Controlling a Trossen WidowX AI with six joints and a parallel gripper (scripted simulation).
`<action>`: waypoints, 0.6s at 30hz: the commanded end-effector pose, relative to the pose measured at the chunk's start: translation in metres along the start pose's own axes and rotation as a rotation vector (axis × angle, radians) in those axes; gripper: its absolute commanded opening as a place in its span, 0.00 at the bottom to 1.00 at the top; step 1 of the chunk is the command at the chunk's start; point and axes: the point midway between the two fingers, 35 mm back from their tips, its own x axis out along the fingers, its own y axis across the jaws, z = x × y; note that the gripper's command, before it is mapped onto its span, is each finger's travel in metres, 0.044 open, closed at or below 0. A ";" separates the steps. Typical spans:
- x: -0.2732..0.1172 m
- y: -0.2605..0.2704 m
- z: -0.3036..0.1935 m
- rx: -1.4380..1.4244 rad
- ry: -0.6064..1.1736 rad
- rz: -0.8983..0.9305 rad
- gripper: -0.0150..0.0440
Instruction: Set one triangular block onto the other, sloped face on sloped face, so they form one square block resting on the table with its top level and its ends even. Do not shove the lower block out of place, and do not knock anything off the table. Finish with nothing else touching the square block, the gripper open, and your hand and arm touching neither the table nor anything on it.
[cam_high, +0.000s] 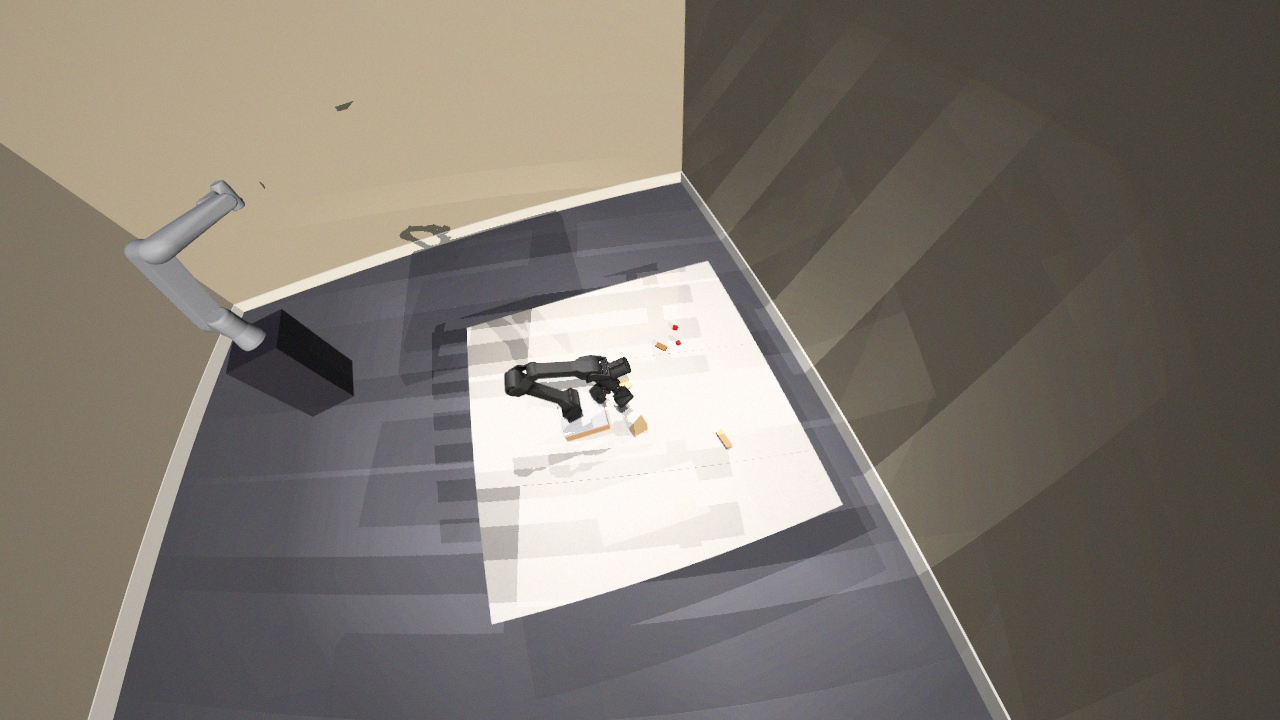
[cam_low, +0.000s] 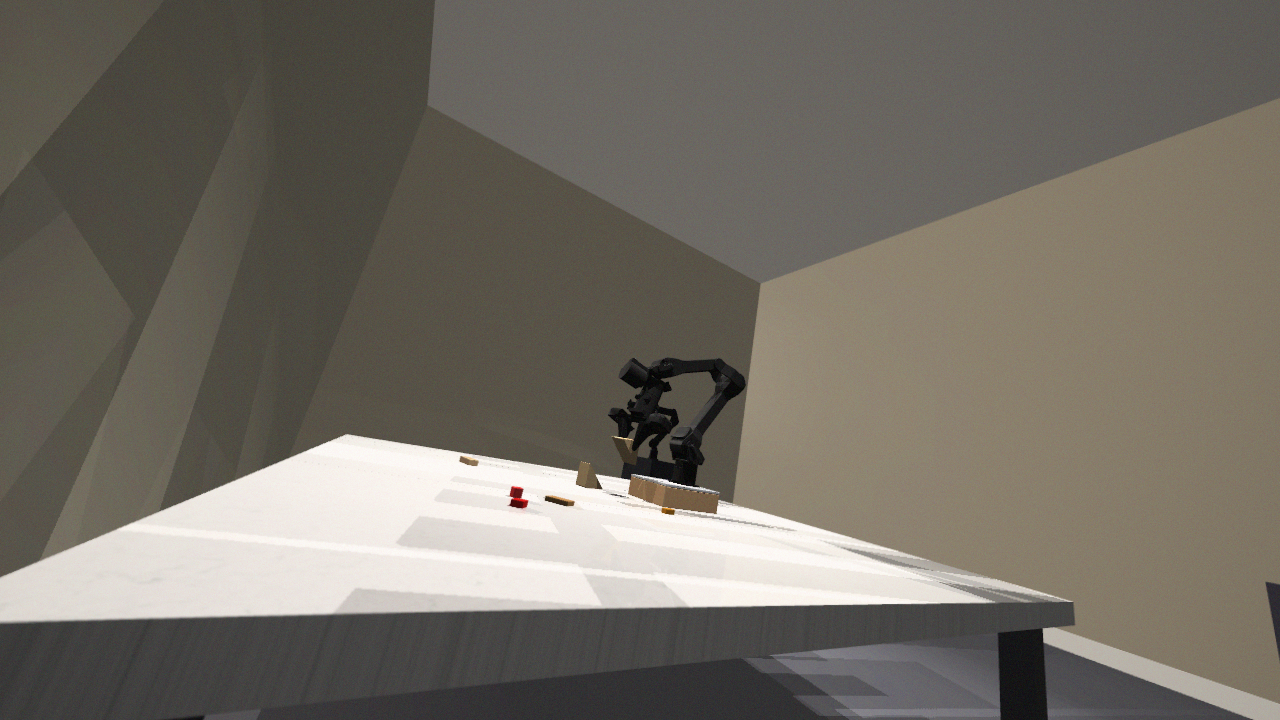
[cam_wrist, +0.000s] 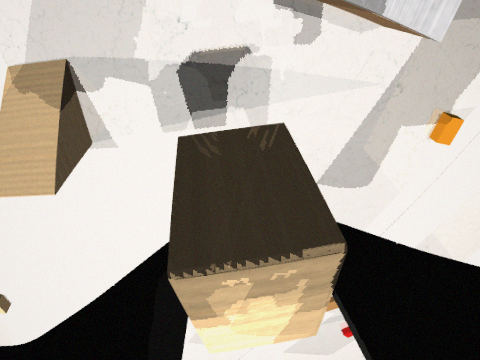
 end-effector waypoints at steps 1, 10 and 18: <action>-0.003 0.008 0.000 0.000 -0.004 -0.006 0.25; -0.011 0.031 0.007 0.012 -0.014 -0.011 0.25; -0.018 0.051 0.015 0.024 -0.013 -0.017 0.25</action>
